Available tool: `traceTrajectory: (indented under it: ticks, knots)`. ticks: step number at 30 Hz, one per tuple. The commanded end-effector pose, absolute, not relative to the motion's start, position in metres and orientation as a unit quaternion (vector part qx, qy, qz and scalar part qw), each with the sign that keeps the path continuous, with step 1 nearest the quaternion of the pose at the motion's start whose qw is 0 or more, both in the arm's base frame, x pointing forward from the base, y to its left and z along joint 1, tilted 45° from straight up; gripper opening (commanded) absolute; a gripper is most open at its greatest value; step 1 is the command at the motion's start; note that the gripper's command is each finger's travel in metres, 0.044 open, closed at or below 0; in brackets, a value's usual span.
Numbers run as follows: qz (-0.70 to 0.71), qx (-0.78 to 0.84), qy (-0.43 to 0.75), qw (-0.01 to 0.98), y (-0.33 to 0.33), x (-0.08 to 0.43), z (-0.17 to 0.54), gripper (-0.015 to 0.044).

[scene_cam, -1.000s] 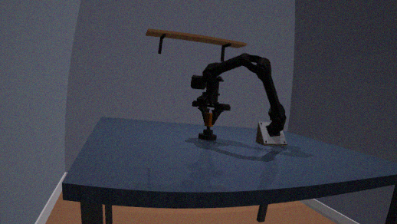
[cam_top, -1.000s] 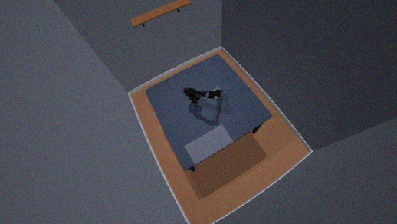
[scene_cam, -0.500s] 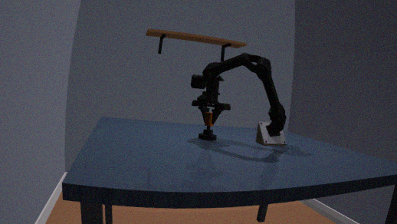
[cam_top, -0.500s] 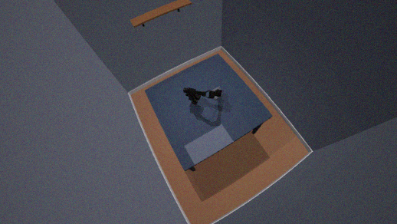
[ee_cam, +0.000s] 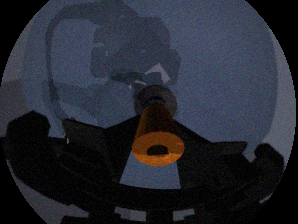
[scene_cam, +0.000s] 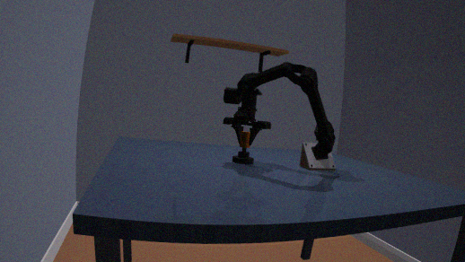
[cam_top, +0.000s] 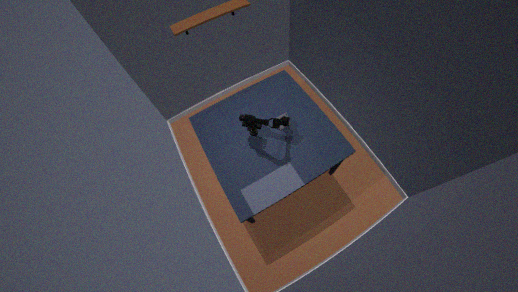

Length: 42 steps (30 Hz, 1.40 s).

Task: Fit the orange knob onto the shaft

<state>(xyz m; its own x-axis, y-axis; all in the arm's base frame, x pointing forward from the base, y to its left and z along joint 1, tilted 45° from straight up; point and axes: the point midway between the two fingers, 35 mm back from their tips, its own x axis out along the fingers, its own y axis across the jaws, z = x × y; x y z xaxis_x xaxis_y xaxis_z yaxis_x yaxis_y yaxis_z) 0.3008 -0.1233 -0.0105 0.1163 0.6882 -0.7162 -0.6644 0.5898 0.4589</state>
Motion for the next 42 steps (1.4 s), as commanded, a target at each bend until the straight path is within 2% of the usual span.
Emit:
traceTrajectory:
  ticks: [1, 42]
  knots:
    - [0.454, 0.009, 0.484, 0.748, -0.1233, 0.3017, -0.012, 0.0]
    - [0.502, -0.069, 0.434, 0.745, -0.1225, 0.3013, -0.0124, 0.0]
